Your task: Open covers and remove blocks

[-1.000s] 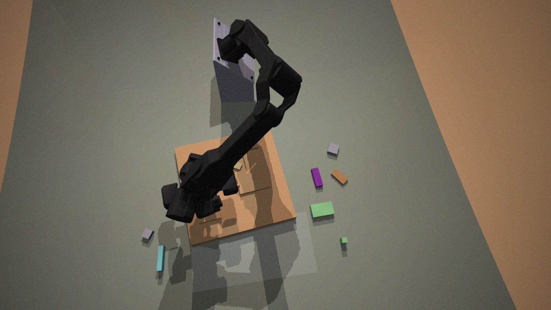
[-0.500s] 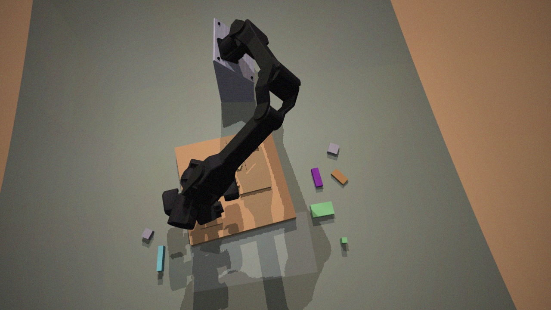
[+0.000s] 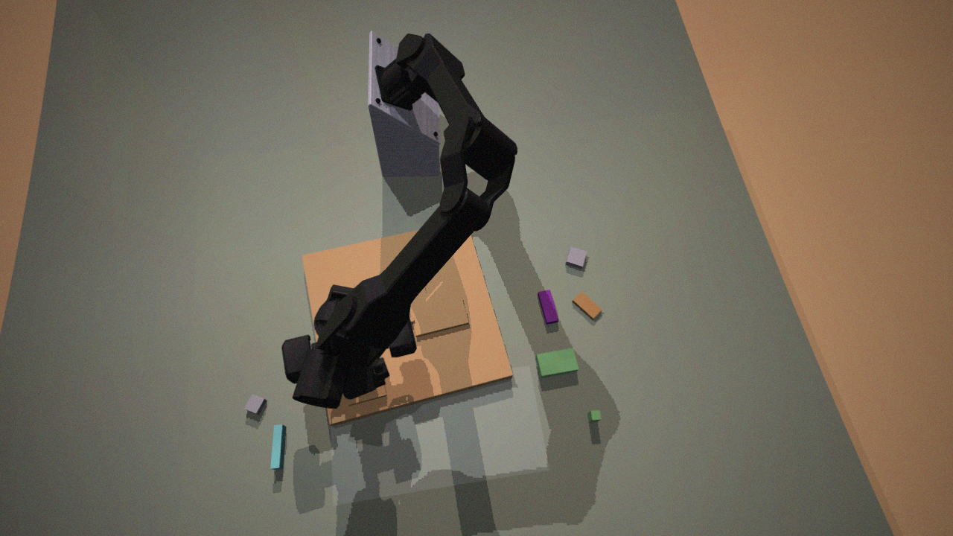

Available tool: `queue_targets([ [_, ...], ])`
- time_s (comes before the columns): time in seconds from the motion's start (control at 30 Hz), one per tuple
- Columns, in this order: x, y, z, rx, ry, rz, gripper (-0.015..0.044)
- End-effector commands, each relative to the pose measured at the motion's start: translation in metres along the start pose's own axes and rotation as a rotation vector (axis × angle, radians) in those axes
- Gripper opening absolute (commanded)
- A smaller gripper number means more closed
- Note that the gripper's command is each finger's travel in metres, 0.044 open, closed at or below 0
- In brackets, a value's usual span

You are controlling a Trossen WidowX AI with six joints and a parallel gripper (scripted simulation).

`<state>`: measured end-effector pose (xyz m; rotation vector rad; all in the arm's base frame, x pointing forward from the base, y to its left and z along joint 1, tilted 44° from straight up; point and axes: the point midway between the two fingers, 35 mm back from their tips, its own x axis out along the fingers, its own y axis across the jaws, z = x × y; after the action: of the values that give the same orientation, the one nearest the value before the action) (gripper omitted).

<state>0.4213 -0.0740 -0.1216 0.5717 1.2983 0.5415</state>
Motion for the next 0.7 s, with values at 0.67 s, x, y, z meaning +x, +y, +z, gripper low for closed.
queue_targets([
  [0.67, -0.012, 0.002, 0.016, 0.001, -0.004, 0.006, 0.0],
])
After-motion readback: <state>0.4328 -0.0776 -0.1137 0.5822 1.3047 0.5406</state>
